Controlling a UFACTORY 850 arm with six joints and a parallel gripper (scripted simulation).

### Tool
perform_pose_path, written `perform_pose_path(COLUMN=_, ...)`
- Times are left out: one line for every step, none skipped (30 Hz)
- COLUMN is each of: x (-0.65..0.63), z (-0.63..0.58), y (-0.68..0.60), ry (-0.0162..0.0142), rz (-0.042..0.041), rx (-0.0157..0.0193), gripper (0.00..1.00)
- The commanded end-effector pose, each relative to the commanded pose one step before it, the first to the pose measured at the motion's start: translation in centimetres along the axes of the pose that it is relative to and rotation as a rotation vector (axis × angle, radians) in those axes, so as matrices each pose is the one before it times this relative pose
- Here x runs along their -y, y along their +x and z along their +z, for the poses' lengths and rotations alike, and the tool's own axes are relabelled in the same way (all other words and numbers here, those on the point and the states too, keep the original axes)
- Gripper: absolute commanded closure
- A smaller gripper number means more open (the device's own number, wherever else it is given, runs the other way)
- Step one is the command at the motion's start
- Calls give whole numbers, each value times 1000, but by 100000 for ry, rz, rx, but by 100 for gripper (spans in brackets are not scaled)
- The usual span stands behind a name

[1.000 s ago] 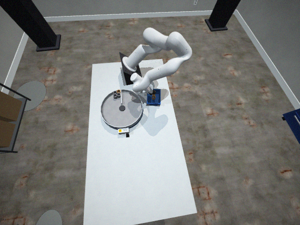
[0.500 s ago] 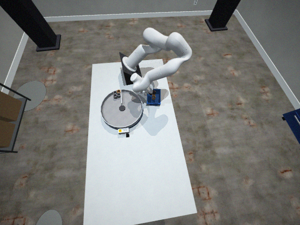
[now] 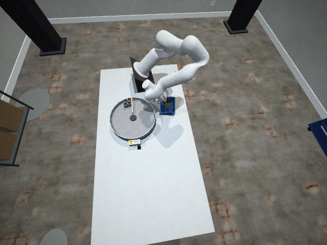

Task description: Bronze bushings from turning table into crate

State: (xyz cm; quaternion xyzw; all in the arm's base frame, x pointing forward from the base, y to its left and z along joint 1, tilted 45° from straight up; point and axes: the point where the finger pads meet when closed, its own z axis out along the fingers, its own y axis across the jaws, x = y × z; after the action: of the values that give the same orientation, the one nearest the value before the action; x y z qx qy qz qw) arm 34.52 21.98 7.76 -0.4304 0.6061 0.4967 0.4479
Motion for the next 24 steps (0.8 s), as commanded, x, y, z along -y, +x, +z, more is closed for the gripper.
perform_pose_path(x=41, z=75, y=50, ry=71, rz=-76, rx=41, gripper=100)
perform_pose_path(x=0, z=28, y=23, ry=0, rz=0, rx=0, gripper=100)
perform_pose_path(x=0, z=28, y=24, ry=0, rz=0, rx=0, gripper=100)
perform_pose_path(x=0, z=28, y=23, ry=0, rz=0, rx=0, gripper=100)
perform_pose_path(x=0, z=0, y=0, ry=0, rz=0, rx=0, gripper=100)
perform_pose_path(x=0, z=0, y=0, ry=0, rz=0, rx=0, gripper=100)
perform_pose_path(x=0, z=28, y=23, ry=0, rz=0, rx=0, gripper=100)
perform_pose_path(x=0, z=27, y=22, ry=0, rz=0, rx=0, gripper=100)
perform_pose_path(x=0, z=25, y=21, ry=0, rz=0, rx=0, gripper=100)
perform_pose_path(x=0, z=23, y=19, ry=0, rz=0, rx=0, gripper=100)
perform_pose_path(x=0, z=21, y=18, ry=0, rz=0, rx=0, gripper=100)
perform_pose_path(x=0, z=19, y=15, ry=0, rz=0, rx=0, gripper=100)
perform_pose_path(x=0, z=16, y=13, ry=0, rz=0, rx=0, gripper=100)
perform_pose_path(x=0, z=13, y=11, ry=0, rz=0, rx=0, gripper=100)
perform_pose_path(x=0, z=10, y=8, ry=0, rz=0, rx=0, gripper=100)
perform_pose_path(x=0, z=7, y=6, ry=0, rz=0, rx=0, gripper=100)
perform_pose_path(x=0, z=5, y=4, ry=0, rz=0, rx=0, gripper=100)
perform_pose_path(x=0, z=3, y=2, ry=0, rz=0, rx=0, gripper=100)
perform_pose_path(x=0, z=1, y=1, ry=0, rz=0, rx=0, gripper=100)
perform_pose_path(x=0, z=0, y=0, ry=0, rz=0, rx=0, gripper=100)
perform_pose_path(x=0, z=0, y=0, ry=0, rz=0, rx=0, gripper=100)
perform_pose_path(x=0, z=0, y=0, ry=0, rz=0, rx=0, gripper=100)
perform_pose_path(x=0, z=0, y=0, ry=0, rz=0, rx=0, gripper=100)
perform_pose_path(x=0, z=0, y=0, ry=0, rz=0, rx=0, gripper=100)
